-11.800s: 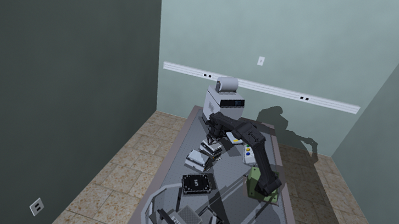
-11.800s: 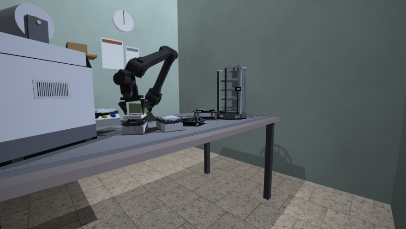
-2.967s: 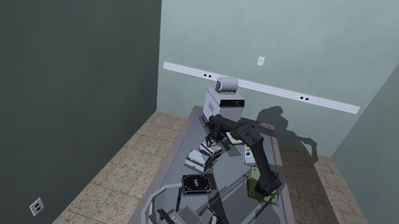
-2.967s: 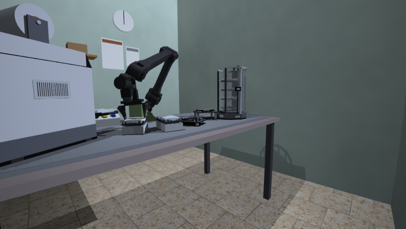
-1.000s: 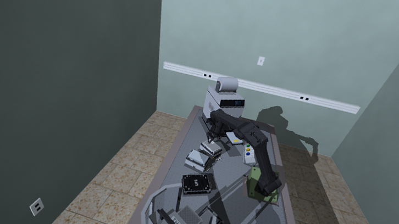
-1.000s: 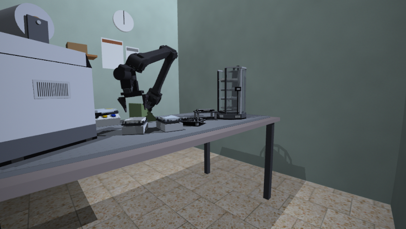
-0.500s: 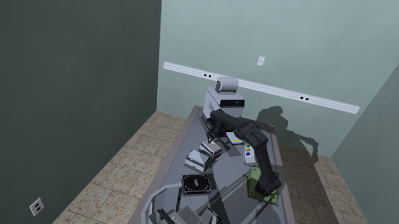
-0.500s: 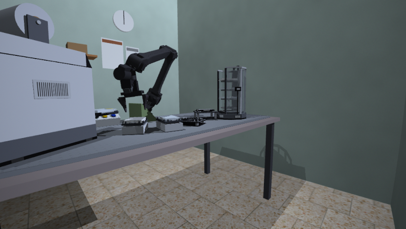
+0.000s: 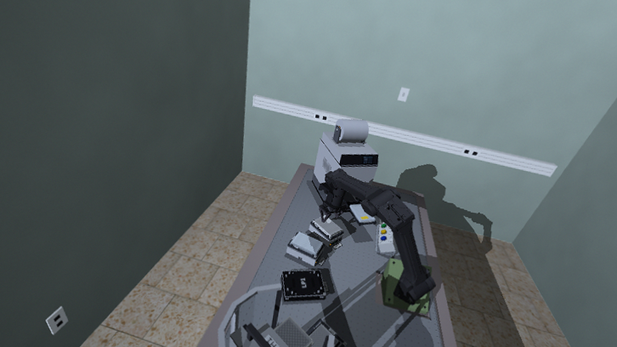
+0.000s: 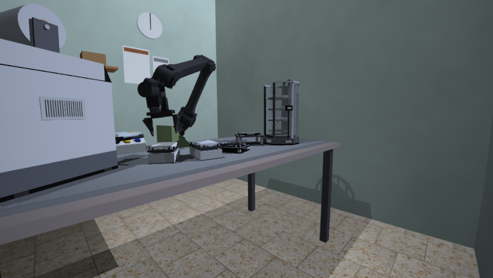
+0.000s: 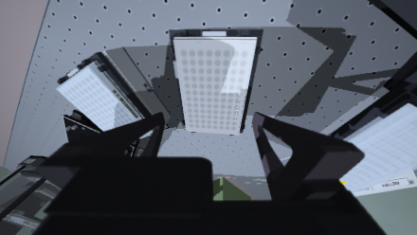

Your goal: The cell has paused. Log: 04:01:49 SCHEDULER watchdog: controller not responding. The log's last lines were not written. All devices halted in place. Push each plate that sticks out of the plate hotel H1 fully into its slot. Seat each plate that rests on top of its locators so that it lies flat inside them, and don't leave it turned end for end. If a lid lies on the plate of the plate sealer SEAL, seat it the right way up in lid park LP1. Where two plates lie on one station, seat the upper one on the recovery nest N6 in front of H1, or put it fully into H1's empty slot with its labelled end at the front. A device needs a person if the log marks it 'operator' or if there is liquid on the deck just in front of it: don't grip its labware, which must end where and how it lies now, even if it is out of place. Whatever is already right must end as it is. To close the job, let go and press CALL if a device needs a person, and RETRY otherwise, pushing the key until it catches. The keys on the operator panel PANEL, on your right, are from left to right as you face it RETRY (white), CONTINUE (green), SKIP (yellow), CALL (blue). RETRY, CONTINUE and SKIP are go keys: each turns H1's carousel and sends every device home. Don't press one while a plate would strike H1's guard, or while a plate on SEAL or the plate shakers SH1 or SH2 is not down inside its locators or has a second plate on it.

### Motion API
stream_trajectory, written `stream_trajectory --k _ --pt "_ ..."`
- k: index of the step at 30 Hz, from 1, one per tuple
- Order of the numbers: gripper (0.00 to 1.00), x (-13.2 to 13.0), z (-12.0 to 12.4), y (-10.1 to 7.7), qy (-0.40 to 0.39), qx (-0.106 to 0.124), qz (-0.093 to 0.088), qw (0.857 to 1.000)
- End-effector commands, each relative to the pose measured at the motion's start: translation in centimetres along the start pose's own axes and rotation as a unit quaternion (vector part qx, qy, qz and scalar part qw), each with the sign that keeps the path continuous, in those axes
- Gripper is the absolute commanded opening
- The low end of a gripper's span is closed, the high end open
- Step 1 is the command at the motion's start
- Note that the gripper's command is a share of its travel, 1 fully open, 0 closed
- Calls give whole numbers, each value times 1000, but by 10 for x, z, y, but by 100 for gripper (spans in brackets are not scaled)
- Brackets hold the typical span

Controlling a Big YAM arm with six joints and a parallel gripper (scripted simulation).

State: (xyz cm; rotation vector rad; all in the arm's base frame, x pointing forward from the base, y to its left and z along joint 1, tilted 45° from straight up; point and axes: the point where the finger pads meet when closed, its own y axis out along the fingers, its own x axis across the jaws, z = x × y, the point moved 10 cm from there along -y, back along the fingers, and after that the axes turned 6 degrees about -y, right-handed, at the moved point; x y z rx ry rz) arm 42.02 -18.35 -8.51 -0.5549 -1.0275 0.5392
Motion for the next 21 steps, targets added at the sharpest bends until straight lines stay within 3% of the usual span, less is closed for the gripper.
stream_trajectory --k 1,4,13,21 --pt "100 2 -9 -10 -12 -12 4 1000" --pt "100 -2 -19 -13 -15 -11 3 1000" --pt "100 6 -16 -53 -21 -31 7 999" --pt "100 6 -16 -71 -19 -28 6 999"
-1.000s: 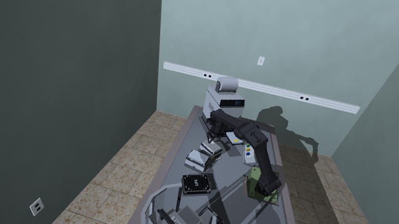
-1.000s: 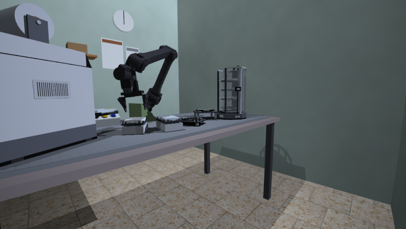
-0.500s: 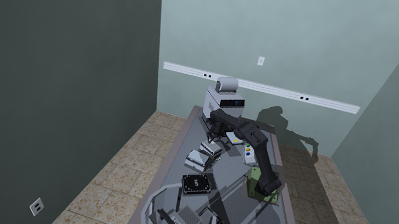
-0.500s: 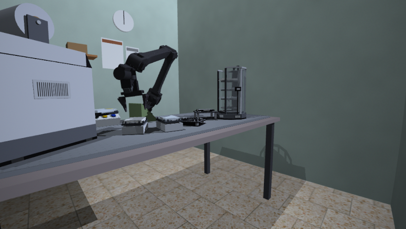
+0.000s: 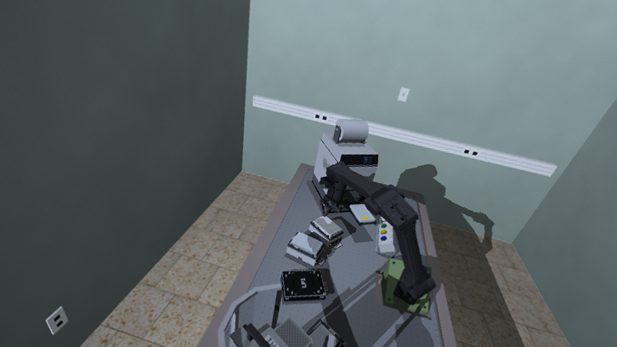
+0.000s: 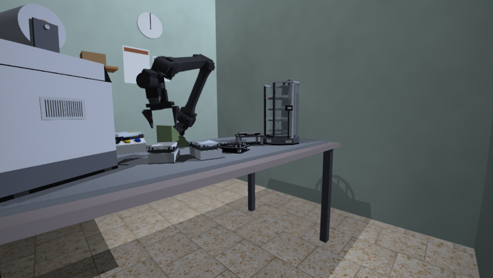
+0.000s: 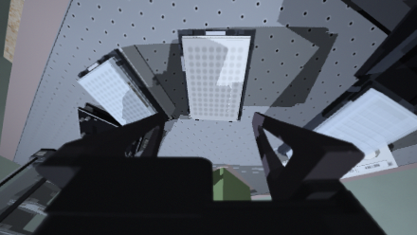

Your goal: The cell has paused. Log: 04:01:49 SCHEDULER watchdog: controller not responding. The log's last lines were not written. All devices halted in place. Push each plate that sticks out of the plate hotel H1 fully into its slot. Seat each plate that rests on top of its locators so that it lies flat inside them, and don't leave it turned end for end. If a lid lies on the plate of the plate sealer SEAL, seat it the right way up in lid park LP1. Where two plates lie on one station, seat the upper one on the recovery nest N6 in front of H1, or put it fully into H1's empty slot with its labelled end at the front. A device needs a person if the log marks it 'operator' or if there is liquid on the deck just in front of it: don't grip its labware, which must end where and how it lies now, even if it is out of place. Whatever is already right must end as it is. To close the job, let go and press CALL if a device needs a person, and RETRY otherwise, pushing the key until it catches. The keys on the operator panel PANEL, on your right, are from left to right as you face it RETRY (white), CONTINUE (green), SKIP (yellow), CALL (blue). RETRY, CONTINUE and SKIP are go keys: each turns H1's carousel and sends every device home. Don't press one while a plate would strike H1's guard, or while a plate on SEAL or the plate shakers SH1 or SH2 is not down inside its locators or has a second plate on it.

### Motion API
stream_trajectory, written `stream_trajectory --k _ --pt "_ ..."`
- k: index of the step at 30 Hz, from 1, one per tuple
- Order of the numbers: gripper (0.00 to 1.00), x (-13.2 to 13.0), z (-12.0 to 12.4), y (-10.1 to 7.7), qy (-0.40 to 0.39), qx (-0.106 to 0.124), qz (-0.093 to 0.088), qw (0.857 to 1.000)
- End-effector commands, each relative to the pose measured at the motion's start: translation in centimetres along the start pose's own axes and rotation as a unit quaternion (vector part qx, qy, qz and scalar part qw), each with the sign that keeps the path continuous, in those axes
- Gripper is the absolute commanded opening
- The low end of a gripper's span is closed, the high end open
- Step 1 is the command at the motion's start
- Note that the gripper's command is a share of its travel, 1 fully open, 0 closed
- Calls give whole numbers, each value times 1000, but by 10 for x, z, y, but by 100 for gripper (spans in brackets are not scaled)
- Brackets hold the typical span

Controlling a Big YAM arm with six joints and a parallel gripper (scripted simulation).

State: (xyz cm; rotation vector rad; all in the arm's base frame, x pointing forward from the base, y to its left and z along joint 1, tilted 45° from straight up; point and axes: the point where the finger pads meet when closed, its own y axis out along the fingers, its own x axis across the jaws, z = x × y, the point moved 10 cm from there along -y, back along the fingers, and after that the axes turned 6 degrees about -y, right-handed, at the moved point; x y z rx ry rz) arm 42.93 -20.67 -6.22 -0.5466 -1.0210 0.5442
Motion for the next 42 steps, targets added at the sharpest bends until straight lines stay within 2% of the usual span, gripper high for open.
stream_trajectory --k 1,3,8,12,16,20,25,31,38,41,42 --pt "100 5 -12 -43 -22 -36 7 999" --pt "100 5 -12 -48 -22 -35 7 999" --pt "100 0 -13 -48 -16 -28 3 999" --pt "100 8 -10 -68 -22 -37 8 999" --pt "100 5 -11 -74 -19 -32 6 999" --pt "100 9 -9 -88 -21 -35 8 999" --pt "100 4 -11 -88 -16 -28 4 999" --pt "100 12 -8 -113 -21 -36 9 999" --pt "100 12 -7 -128 -19 -33 8 999" --pt "100 12 -7 -128 -19 -33 7 999" --pt "100 10 -10 -121 -18 -26 6 999"
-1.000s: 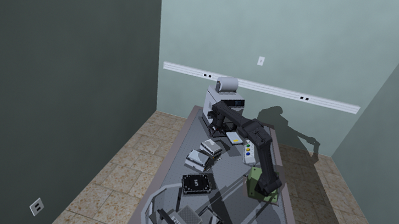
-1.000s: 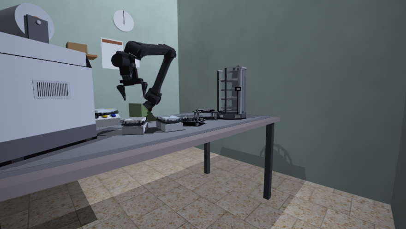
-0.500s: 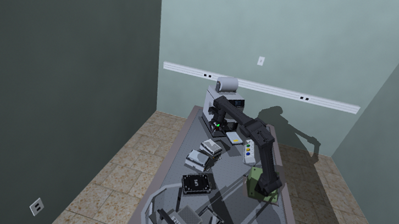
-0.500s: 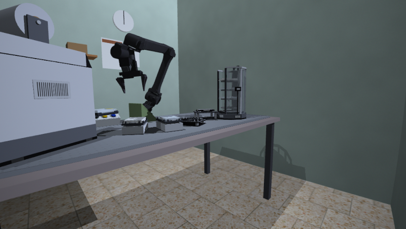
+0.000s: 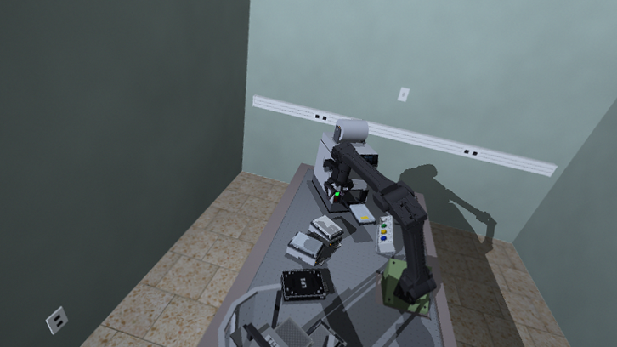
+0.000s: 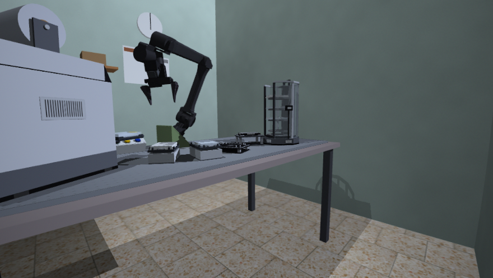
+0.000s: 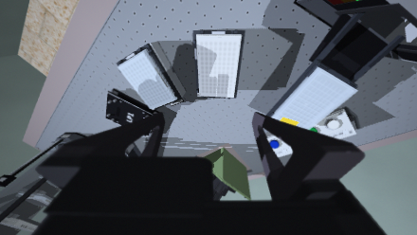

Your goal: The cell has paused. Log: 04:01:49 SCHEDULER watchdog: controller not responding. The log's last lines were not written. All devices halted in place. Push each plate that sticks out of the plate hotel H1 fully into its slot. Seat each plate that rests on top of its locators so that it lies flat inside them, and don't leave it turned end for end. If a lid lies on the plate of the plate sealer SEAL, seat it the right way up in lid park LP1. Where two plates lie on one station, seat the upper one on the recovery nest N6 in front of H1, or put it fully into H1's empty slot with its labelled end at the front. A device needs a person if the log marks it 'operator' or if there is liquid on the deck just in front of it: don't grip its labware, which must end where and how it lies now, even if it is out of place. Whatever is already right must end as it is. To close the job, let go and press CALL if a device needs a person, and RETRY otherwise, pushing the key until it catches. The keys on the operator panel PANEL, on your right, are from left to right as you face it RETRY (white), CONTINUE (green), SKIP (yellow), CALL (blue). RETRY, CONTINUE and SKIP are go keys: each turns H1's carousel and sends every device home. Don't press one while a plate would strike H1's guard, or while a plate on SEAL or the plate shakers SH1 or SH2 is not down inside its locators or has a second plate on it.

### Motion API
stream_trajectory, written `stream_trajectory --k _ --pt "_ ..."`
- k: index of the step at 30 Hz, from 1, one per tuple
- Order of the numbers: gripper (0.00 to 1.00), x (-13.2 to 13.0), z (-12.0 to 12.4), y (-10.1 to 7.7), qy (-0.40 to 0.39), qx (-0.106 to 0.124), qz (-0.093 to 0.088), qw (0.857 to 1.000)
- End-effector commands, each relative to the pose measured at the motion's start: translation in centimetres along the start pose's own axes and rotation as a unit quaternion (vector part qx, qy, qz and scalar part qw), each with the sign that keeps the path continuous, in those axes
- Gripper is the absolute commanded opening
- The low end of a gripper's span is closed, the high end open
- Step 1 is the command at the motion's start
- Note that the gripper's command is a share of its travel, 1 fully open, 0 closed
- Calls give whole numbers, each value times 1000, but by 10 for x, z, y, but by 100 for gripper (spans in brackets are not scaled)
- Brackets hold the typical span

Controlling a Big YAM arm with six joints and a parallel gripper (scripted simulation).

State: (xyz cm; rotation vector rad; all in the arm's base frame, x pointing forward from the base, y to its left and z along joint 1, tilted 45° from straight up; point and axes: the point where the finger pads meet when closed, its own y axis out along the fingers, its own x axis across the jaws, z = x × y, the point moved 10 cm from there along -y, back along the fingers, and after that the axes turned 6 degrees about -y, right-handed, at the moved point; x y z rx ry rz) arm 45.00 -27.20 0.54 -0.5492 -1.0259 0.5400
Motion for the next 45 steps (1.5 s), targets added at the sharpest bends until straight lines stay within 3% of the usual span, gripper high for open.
stream_trajectory --k 1,2,3,4,7,8,11,36,42,45 --pt "100 3 -11 -22 -19 -22 9 1000" --pt "100 4 -12 -22 -22 -23 10 999" --pt "100 6 -6 -26 -1 -31 24 999" --pt "100 1 2 -17 21 -20 27 999" --pt "100 -4 5 -17 63 -18 55 996" --pt "100 -10 8 -19 70 -21 56 996" --pt "100 -32 6 -5 79 -5 50 996" --pt "100 -97 25 -14 67 -5 51 996" --pt "100 -115 36 -12 177 -9 49 983" --pt "100 -123 41 -13 190 -8 49 981"
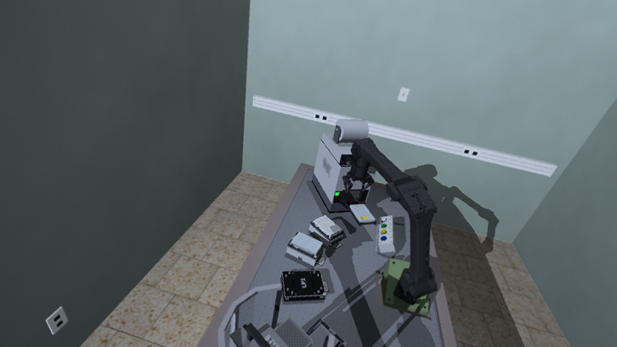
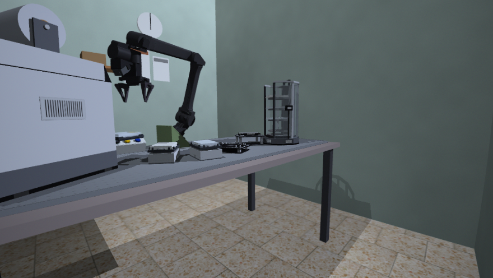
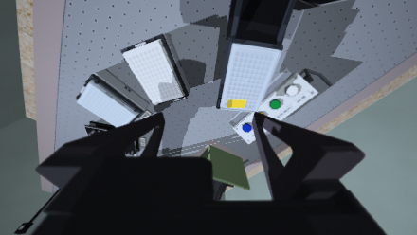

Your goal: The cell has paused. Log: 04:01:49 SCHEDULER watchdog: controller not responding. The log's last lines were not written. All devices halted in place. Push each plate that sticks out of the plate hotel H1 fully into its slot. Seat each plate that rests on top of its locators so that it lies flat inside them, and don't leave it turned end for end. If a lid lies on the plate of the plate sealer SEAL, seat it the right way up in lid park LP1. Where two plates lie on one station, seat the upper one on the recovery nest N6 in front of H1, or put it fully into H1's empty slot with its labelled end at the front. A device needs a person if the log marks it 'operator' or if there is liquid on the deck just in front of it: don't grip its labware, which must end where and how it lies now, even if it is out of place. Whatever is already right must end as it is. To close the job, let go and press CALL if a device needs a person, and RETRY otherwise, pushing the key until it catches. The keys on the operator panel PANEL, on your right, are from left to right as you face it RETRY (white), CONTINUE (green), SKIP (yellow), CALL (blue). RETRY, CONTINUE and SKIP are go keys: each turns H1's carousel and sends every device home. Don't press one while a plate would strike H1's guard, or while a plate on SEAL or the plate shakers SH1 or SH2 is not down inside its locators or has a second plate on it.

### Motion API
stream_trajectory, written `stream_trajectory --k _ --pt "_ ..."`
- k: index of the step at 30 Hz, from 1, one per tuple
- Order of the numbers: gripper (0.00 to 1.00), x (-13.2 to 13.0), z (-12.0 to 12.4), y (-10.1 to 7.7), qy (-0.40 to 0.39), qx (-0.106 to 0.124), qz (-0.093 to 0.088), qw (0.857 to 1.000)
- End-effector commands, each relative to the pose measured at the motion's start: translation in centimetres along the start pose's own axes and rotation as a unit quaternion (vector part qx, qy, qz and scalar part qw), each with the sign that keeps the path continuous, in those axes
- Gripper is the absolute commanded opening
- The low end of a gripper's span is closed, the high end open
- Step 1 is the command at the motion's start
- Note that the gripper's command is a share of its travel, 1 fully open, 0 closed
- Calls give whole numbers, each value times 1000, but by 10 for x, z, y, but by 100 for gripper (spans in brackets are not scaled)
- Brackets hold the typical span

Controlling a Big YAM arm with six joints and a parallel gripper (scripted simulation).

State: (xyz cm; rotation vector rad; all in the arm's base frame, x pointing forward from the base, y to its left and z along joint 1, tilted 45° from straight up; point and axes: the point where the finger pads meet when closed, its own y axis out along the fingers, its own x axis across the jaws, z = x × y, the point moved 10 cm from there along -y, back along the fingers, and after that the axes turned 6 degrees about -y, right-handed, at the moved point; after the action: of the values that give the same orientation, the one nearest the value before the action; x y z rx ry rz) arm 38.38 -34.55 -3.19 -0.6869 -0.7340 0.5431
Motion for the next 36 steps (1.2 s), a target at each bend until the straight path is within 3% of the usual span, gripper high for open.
stream_trajectory --k 1,24,26,29,36 --pt "100 -28 3 10 50 6 -11 999" --pt "100 -89 18 11 39 7 -11 999" --pt "100 -89 18 11 72 7 -11 997" --pt "100 -76 13 15 61 13 -4 998" --pt "100 -77 14 15 63 12 -5 998"
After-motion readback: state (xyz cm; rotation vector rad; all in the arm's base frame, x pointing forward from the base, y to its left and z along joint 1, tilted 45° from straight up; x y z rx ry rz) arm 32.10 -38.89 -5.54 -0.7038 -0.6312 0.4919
